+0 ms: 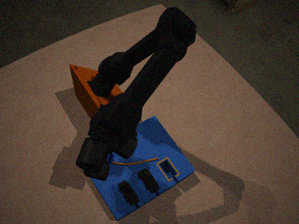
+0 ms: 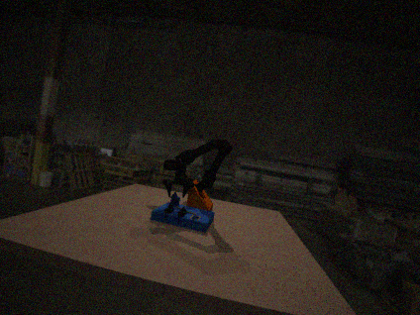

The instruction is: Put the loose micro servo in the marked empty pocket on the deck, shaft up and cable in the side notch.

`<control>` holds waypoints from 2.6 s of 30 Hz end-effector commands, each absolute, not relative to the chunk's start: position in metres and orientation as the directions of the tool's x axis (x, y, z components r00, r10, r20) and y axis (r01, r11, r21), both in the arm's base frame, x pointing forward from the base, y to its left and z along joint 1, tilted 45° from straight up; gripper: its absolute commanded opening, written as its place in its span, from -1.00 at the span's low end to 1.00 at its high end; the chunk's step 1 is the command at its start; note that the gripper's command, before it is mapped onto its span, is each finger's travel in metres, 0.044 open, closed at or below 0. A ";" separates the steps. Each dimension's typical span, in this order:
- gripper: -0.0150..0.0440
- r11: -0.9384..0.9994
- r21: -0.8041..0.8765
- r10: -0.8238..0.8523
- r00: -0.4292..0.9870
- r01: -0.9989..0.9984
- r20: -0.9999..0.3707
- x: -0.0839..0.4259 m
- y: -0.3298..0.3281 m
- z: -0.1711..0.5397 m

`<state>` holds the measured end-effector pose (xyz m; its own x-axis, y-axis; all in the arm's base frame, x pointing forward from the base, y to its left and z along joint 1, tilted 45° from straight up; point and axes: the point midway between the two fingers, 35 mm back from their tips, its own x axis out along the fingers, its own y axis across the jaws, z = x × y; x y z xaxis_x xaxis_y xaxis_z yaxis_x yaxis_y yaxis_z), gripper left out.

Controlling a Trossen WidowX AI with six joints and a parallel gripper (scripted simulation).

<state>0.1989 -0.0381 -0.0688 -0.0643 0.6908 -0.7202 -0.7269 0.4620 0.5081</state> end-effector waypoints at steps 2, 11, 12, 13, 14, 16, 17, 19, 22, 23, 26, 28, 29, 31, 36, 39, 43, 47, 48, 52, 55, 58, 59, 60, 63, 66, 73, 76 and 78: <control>1.00 0.463 0.518 0.696 -0.067 -0.720 -0.715 0.196 -0.031 -0.074; 0.20 0.463 0.518 0.696 -0.067 -0.720 -0.715 0.196 -0.031 -0.074; 0.11 0.463 0.518 0.696 -0.067 -0.720 -0.715 0.196 -0.031 -0.074; 0.02 0.463 0.518 0.696 -0.067 -0.720 -0.715 0.196 -0.031 -0.074; -0.07 0.463 0.518 0.696 -0.067 -0.720 -0.715 0.196 -0.031 -0.074; -0.18 0.463 0.518 0.696 -0.067 -0.720 -0.715 0.196 -0.031 -0.074; -0.20 0.463 0.518 0.696 -0.067 -0.720 -0.715 0.196 -0.031 -0.074; -0.25 0.463 0.518 0.696 -0.067 -0.720 -0.715 0.196 -0.031 -0.074; -0.45 0.463 0.517 0.696 -0.067 -0.720 -0.715 0.196 -0.033 -0.072; -0.49 0.463 0.517 0.696 -0.067 -0.720 -0.715 0.197 -0.035 -0.070; -0.49 0.463 0.517 0.695 -0.067 -0.720 -0.716 0.197 -0.044 -0.061; -0.49 0.463 0.517 0.695 -0.067 -0.719 -0.716 0.194 -0.048 -0.053; -0.49 0.463 0.518 0.695 -0.067 -0.719 -0.716 0.193 -0.048 -0.051; -0.49 0.463 0.518 0.695 -0.067 -0.719 -0.716 0.191 -0.049 -0.048; -0.49 0.463 0.518 0.695 -0.067 -0.719 -0.716 0.190 -0.048 -0.047; -0.49 0.463 0.518 0.695 -0.068 -0.719 -0.715 0.189 -0.047 -0.046; -0.49 0.463 0.518 0.695 -0.067 -0.719 -0.716 0.193 -0.048 -0.047; -0.49 0.463 0.517 0.695 -0.067 -0.720 -0.716 0.206 -0.051 -0.051; -0.49 0.463 0.517 0.695 -0.067 -0.720 -0.716 0.210 -0.051 -0.052; -0.49 0.463 0.516 0.695 -0.066 -0.720 -0.716 0.226 -0.055 -0.057; -0.49 0.463 0.516 0.695 -0.066 -0.720 -0.716 0.229 -0.056 -0.058; -0.49 0.463 0.516 0.695 -0.066 -0.720 -0.716 0.229 -0.055 -0.057; -0.49 0.463 0.516 0.695 -0.066 -0.720 -0.716 0.229 -0.054 -0.056; -0.49 0.463 0.516 0.695 -0.066 -0.720 -0.716 0.229 -0.052 -0.055; -0.49 0.463 0.517 0.696 -0.066 -0.720 -0.715 0.228 -0.044 -0.046; -0.49 0.463 0.517 0.696 -0.066 -0.720 -0.715 0.228 -0.033 -0.036; -0.49 0.462 0.518 0.697 -0.067 -0.720 -0.714 0.227 -0.009 -0.013; -0.49 0.462 0.519 0.698 -0.067 -0.720 -0.713 0.226 0.001 -0.003; -0.49 0.461 0.519 0.698 -0.067 -0.719 -0.713 0.226 0.008 0.004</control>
